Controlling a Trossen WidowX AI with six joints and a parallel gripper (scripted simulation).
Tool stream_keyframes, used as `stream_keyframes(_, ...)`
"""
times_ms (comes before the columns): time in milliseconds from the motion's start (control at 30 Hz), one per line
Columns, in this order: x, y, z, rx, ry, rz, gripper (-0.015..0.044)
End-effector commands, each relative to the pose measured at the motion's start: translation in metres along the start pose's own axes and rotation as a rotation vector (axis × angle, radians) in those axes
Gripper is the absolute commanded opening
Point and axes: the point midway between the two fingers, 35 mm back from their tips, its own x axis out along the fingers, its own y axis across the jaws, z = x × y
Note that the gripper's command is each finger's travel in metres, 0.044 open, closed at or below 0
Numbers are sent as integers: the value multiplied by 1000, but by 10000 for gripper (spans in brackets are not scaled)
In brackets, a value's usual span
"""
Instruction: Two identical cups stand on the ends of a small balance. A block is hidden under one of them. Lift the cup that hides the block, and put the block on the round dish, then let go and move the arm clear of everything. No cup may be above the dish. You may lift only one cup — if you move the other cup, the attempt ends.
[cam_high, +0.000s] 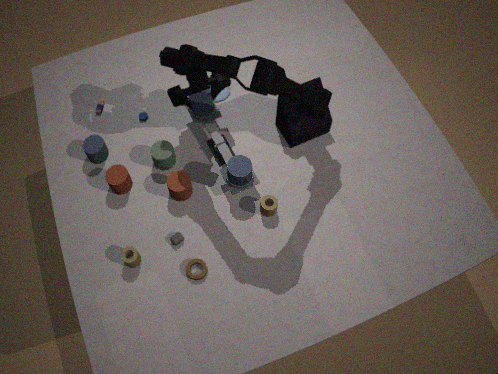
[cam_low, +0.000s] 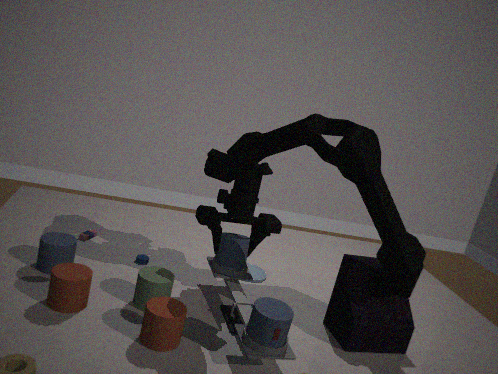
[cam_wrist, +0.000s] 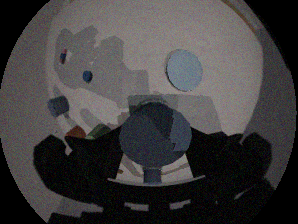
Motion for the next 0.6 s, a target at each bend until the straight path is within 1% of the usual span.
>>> stream_keyframes(0, -11, 3, 5, -8, -20, 13, 0)
stream_keyframes(567, -32, 3, 5, -8, -21, 13, 0)
